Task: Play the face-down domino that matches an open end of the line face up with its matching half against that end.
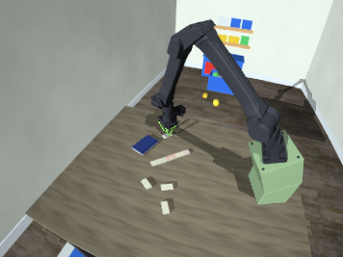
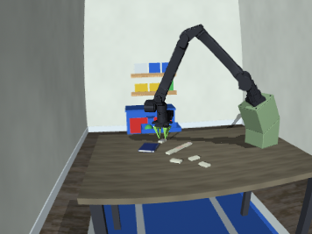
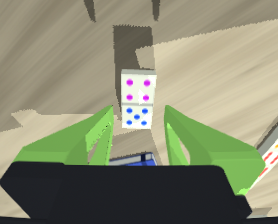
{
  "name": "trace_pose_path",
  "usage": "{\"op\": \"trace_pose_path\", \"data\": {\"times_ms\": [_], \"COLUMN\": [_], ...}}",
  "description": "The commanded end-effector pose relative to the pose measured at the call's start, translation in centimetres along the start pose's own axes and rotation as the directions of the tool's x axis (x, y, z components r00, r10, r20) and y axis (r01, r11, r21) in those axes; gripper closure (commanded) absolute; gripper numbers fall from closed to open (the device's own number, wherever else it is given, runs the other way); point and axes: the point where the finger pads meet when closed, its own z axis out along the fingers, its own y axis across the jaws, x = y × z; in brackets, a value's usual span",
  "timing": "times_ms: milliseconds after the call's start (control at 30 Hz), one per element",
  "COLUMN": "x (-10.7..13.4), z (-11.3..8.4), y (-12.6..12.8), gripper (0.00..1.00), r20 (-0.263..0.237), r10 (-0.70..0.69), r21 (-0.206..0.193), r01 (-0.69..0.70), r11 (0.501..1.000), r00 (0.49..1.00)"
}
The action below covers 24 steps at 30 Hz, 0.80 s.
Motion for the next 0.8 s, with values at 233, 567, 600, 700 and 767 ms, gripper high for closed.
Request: {"op": "trace_pose_path", "data": {"times_ms": [233, 567, 600, 700, 767], "x": [0.2, 0.3, 0.3, 0.0, 0.1], "z": [1.0, 1.9, 1.9, 1.7, 1.7], "y": [0.4, 0.4, 0.4, 0.1, 0.3], "gripper": [0.58, 0.58, 0.58, 0.58, 0.58], "r20": [-0.001, 0.000, 0.000, 0.000, 0.000], "r10": [0.002, 0.004, 0.004, 0.000, 0.001], "r21": [-0.011, -0.012, -0.012, -0.007, -0.010], "r01": [-0.002, -0.004, -0.004, 0.000, -0.001], "r11": [1.000, 1.000, 1.000, 1.000, 1.000], "r00": [1.000, 1.000, 1.000, 1.000, 1.000]}}
